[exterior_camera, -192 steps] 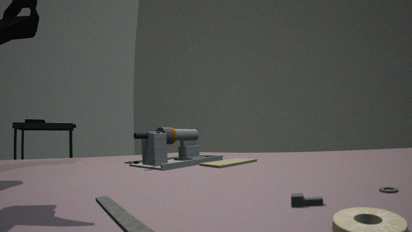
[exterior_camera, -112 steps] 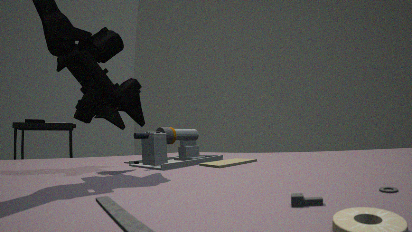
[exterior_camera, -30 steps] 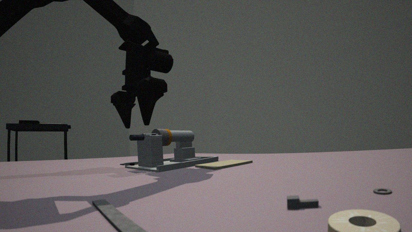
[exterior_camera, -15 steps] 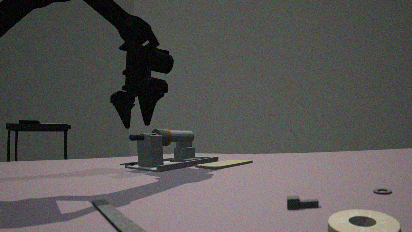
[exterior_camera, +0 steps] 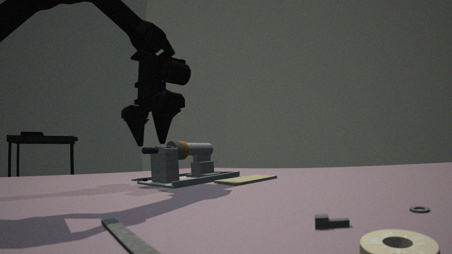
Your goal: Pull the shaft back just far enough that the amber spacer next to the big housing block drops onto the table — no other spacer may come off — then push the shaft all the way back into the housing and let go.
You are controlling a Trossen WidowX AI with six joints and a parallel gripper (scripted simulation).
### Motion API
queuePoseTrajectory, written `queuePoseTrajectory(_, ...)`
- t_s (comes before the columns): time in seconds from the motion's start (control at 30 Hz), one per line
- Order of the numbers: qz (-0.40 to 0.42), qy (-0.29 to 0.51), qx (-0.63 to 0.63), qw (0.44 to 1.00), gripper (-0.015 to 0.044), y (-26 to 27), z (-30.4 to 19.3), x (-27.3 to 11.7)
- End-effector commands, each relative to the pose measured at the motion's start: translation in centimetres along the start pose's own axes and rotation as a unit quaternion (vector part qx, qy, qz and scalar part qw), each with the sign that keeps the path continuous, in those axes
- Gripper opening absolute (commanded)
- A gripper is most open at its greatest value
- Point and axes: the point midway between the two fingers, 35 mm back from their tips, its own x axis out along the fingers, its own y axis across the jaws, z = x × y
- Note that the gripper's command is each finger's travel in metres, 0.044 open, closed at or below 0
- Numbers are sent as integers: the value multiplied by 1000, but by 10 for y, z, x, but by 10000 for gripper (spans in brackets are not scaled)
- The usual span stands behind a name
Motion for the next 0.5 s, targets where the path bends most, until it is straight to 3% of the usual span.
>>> queuePoseTrajectory(0.0,-2,4,-2,1000,440,-1,-2,9)
queuePoseTrajectory(0.47,-2,4,-2,1000,440,-1,-3,29)
